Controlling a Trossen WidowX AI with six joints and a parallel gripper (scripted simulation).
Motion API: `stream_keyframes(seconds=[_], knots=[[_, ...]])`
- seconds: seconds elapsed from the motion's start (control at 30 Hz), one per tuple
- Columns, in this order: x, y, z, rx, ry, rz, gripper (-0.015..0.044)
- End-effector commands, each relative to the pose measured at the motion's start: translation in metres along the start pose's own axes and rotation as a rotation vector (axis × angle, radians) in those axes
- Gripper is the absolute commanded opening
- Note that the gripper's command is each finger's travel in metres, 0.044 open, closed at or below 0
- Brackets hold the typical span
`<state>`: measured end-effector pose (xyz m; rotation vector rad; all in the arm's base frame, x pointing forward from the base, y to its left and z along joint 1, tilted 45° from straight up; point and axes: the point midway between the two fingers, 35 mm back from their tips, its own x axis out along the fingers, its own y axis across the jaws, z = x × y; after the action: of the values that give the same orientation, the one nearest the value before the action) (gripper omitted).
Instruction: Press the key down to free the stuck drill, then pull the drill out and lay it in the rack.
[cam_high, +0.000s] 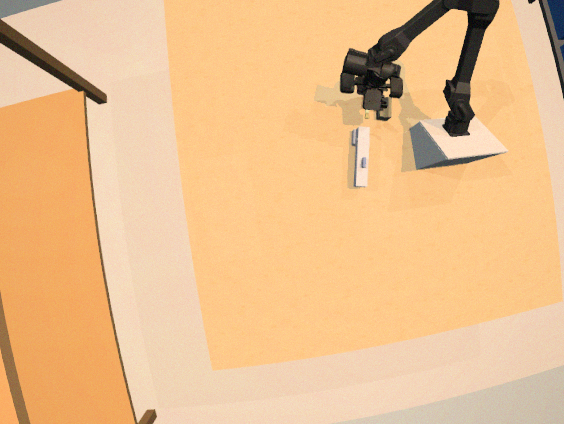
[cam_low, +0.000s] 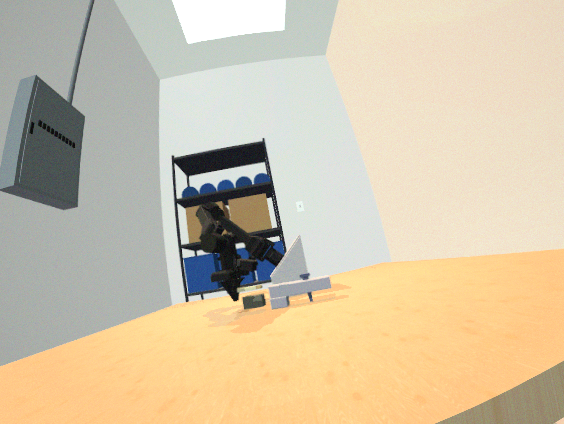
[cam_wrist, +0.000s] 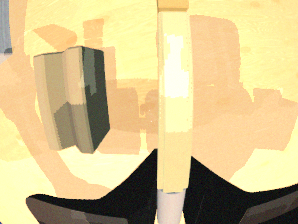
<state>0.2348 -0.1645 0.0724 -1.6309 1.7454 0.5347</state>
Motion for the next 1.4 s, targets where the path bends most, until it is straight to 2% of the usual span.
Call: stream_keyframes(seconds=[0.0, 1.37], knots=[[-0.003, -0.001, 0.000, 0.006, 0.003, -0.003, 0.0000], [-0.018, 0.002, 0.004, 0.006, 0.003, -0.003, 0.0000]])
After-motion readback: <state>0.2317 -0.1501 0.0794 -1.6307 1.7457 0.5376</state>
